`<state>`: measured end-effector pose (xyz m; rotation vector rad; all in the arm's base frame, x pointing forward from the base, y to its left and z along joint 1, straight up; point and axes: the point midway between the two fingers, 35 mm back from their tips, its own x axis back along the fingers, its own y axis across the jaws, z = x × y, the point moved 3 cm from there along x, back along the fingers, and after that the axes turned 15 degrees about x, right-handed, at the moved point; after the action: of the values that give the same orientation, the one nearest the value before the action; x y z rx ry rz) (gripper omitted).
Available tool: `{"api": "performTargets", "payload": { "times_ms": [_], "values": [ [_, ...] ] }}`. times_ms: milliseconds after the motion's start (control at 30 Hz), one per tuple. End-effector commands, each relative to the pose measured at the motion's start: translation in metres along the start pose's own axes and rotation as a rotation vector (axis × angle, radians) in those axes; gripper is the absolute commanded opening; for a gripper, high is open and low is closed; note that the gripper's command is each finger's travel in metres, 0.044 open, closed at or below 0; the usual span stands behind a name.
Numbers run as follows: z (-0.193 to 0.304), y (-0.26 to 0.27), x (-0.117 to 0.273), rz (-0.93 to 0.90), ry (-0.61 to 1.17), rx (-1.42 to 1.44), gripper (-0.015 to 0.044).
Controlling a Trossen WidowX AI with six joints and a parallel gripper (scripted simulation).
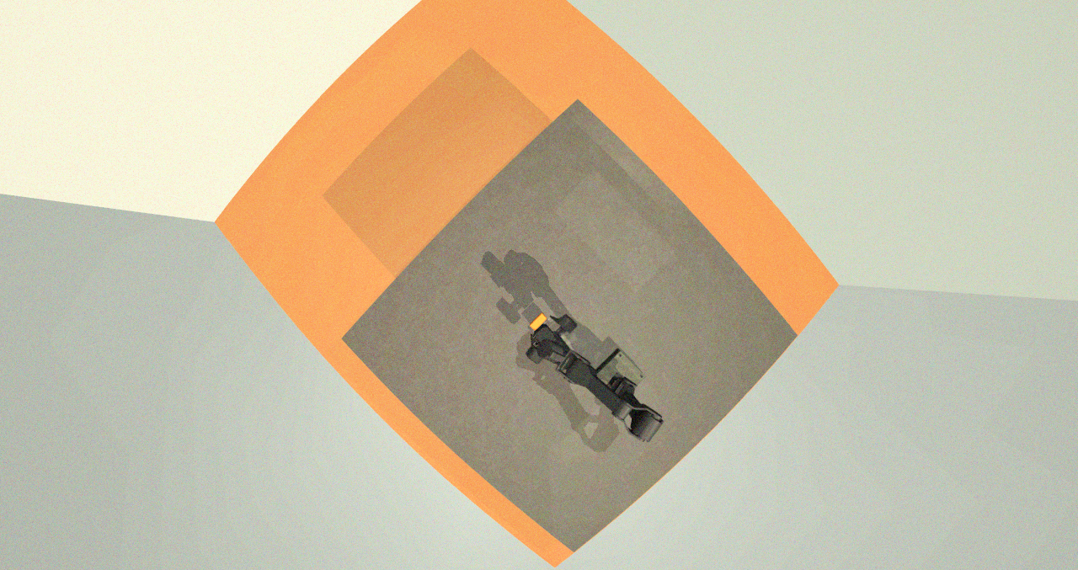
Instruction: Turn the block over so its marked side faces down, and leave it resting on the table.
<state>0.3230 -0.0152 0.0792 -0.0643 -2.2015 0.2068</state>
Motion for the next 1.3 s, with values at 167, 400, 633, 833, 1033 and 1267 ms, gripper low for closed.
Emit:
{"api": "performTargets", "payload": {
  "times_ms": [167,400,633,833,1033,1267],
  "values": [
    [-0.013,-0.003,0.017,-0.028,0.076,-0.008,0.044],
    [-0.041,-0.01,0.012,-0.085,0.297,0.0,0.044],
    [-0.063,-0.016,0.012,-0.148,0.518,-0.003,0.044],
    [-0.068,-0.019,0.013,-0.17,0.594,-0.007,0.044],
    [-0.049,-0.013,-0.015,-0.17,0.594,-0.007,0.044],
    [-0.043,-0.011,-0.024,-0.17,0.594,-0.007,0.044]
  ]
}}
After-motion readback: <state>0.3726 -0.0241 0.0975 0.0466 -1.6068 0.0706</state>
